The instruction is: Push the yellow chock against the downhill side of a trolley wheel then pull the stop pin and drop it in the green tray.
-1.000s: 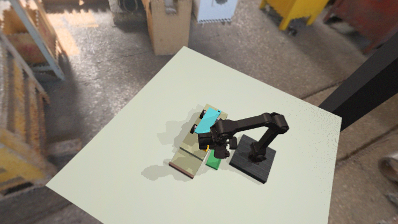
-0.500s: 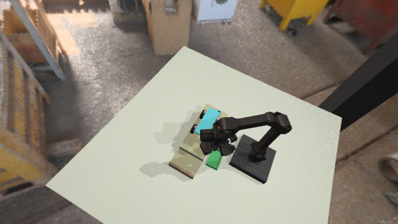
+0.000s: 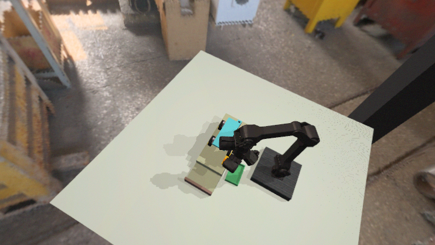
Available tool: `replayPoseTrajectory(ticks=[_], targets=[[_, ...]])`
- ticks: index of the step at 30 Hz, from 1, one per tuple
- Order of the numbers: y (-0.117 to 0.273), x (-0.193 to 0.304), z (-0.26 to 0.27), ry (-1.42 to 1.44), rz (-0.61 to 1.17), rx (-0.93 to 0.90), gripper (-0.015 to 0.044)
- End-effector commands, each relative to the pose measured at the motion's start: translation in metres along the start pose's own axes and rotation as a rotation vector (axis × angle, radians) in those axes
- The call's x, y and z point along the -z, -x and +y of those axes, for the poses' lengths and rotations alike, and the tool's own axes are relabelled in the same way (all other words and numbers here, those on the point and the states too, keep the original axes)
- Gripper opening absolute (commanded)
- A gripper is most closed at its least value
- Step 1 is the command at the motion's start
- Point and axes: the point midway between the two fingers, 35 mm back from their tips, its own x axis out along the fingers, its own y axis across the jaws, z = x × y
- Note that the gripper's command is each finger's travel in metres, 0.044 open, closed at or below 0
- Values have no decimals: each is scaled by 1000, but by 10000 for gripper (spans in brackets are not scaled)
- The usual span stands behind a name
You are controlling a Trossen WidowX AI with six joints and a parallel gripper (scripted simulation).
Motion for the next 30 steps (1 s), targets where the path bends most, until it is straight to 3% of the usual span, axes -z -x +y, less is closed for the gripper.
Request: replayPoseTrajectory(ticks=[1, 6, 30], targets=[[1, 1, 1, 131, -9, 28, 0], [1, 1, 1, 235, -14, 48, 0], [-22, -22, 3, 234, -23, 78, 0]])
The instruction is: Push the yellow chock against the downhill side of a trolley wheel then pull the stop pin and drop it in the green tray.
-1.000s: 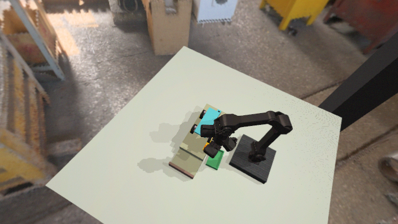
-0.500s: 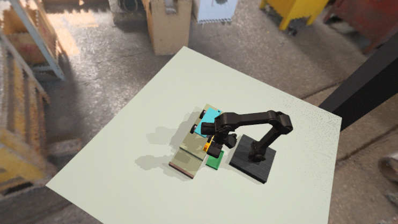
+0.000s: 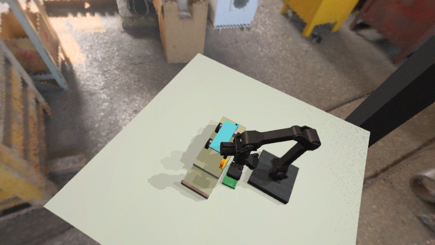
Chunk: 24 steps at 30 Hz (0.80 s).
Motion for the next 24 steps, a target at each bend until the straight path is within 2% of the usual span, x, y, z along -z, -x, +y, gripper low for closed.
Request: replayPoseTrajectory(ticks=[1, 9, 24], targets=[[-5, -1, -1, -2, 0, 49, 0], [-29, -1, -9, 0, 3, 165, 0], [-63, -2, -28, 0, 3, 171, 0]])
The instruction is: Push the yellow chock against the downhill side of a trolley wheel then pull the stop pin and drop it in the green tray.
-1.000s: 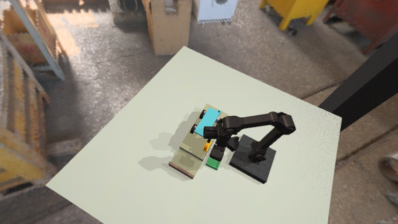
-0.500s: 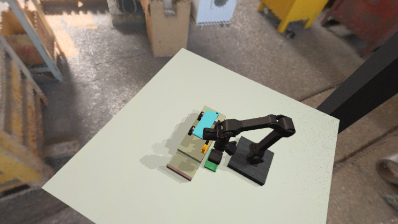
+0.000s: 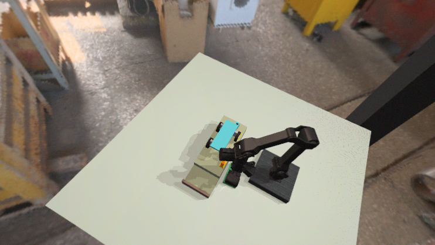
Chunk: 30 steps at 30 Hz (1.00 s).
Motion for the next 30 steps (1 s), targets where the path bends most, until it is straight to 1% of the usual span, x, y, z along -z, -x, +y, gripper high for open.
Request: replayPoseTrajectory(ticks=[1, 7, 8, 30], targets=[[-3, 0, -2, -2, 3, 7, 26], [-3, 0, 1, -2, 3, 6, 184], [-3, 0, 2, -2, 3, 6, 190], [-7, 0, 18, -2, 3, 5, 190]])
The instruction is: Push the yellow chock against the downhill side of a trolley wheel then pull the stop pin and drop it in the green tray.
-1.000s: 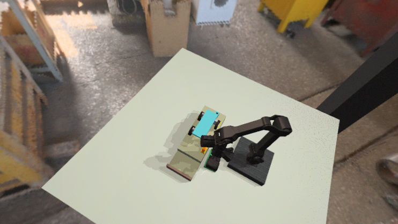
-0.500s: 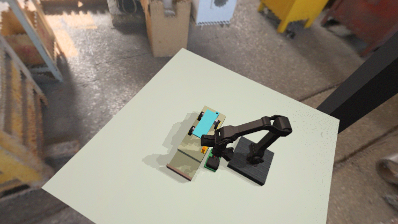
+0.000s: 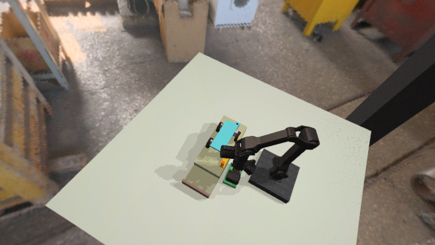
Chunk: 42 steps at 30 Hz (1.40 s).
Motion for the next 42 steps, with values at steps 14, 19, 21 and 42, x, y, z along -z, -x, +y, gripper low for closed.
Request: replayPoseTrajectory(ticks=[14, 19, 21, 42], targets=[[-4, 0, 12, 2, 0, 4, 190], [-6, 0, 15, 2, 0, 3, 190], [-6, 0, 16, 2, 0, 3, 190], [-14, 0, 29, 2, 0, 2, 190]])
